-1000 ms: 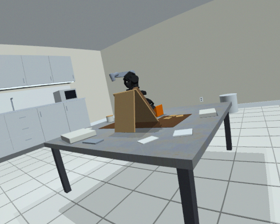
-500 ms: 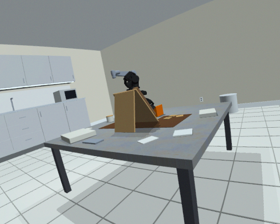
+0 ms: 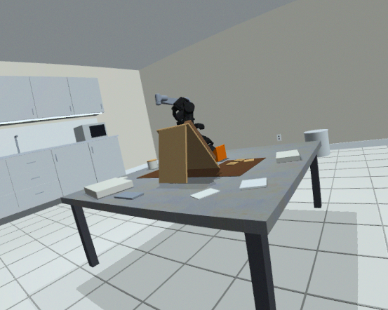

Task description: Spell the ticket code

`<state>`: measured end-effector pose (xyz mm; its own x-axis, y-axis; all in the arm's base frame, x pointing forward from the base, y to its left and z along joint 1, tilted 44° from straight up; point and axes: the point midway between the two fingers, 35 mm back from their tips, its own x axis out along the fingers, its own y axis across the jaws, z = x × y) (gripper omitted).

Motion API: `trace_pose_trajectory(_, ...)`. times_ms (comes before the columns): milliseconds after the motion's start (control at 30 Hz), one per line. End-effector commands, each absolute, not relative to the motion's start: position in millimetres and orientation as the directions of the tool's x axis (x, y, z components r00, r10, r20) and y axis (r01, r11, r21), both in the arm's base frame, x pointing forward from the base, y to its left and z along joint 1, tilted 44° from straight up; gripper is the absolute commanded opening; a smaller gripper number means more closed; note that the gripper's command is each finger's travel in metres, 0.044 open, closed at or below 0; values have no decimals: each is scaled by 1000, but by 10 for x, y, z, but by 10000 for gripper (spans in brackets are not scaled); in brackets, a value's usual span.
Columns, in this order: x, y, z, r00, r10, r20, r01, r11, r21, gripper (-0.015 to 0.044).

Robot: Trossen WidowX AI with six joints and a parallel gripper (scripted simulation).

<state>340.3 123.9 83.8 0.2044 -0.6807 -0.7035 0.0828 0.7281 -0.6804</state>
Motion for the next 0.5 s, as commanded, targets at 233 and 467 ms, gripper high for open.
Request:
trace_pose_trajectory(233, 3278, 1297, 887, 199, -680, -706, 87, 730, -678, 0)
trace_pose_trajectory(467, 3180, 1427, 1130, 287, -643, -710, -155, 700, -697, 105)
